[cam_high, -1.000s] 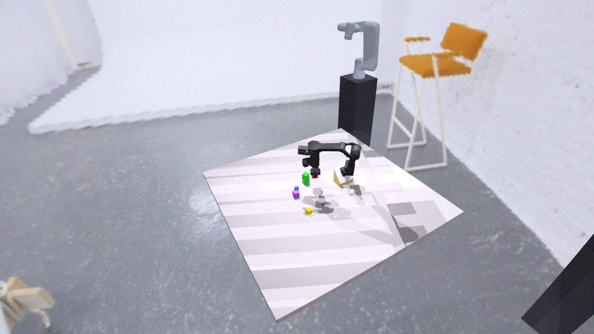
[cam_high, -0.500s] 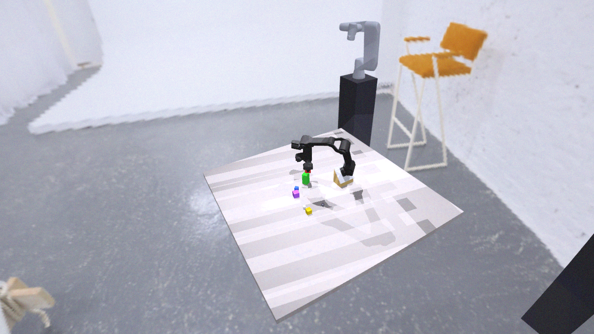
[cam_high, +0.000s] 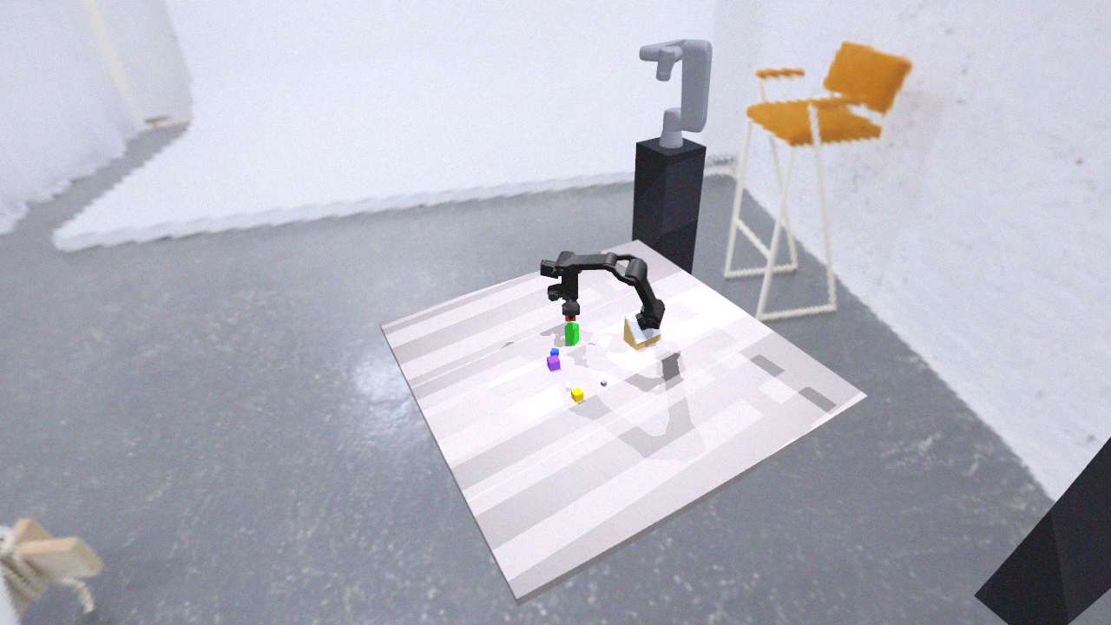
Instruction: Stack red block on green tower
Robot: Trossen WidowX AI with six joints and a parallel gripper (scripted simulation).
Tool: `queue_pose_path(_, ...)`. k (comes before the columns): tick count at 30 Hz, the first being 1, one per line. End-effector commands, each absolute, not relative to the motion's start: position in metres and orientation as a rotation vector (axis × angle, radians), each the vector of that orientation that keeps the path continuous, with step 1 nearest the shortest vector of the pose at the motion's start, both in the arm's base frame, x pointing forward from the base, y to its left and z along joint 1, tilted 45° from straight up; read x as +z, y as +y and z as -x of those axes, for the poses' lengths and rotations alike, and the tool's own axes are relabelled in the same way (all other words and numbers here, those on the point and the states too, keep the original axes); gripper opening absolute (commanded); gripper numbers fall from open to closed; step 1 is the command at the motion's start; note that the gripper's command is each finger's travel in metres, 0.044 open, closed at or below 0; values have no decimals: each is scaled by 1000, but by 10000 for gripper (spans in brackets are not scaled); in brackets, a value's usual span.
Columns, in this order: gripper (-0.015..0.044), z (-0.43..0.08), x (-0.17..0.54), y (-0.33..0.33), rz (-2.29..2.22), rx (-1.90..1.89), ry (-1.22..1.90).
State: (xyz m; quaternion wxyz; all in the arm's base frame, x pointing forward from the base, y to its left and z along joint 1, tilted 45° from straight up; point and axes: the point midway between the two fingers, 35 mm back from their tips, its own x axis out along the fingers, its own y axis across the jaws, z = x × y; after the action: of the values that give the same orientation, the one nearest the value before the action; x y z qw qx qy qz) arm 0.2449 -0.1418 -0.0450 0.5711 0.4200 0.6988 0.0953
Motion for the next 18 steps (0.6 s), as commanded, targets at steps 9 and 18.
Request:
queue_pose_path(9, 0, -244, -68, -118, -996, 226, 1644)
queue_pose_path(18, 0, -244, -68, -118, -996, 226, 1644)
